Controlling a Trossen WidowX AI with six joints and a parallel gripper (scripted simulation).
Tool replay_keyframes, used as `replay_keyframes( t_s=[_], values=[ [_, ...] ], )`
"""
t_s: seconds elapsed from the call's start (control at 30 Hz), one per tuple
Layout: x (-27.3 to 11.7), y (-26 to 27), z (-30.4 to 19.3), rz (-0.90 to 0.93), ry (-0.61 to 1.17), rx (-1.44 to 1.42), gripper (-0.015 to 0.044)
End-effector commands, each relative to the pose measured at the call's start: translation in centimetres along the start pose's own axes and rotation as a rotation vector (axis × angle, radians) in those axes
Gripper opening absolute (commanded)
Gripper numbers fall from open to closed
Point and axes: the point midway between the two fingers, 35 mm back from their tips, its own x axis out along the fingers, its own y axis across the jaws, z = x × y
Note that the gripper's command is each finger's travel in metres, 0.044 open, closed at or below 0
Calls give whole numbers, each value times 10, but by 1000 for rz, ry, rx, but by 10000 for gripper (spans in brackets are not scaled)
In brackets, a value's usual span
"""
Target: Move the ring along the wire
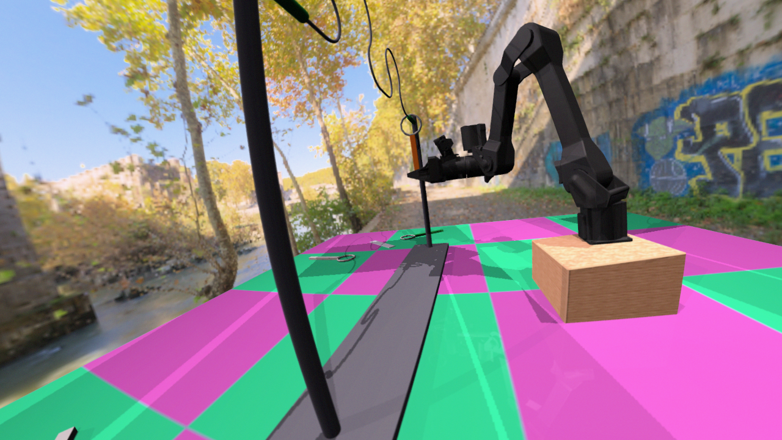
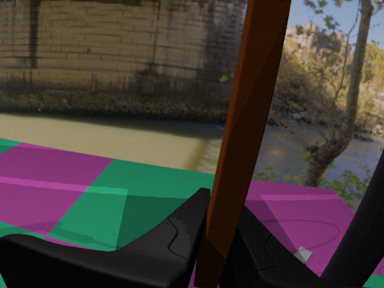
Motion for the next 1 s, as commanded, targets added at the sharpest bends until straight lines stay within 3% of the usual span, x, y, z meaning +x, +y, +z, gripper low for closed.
replay_keyframes(
  t_s=[0.0, 0.97],
  values=[
    [0, 0, 13, -6, -9, -13, -150],
    [0, 2, 16, -8, -9, -13, -150]
  ],
)
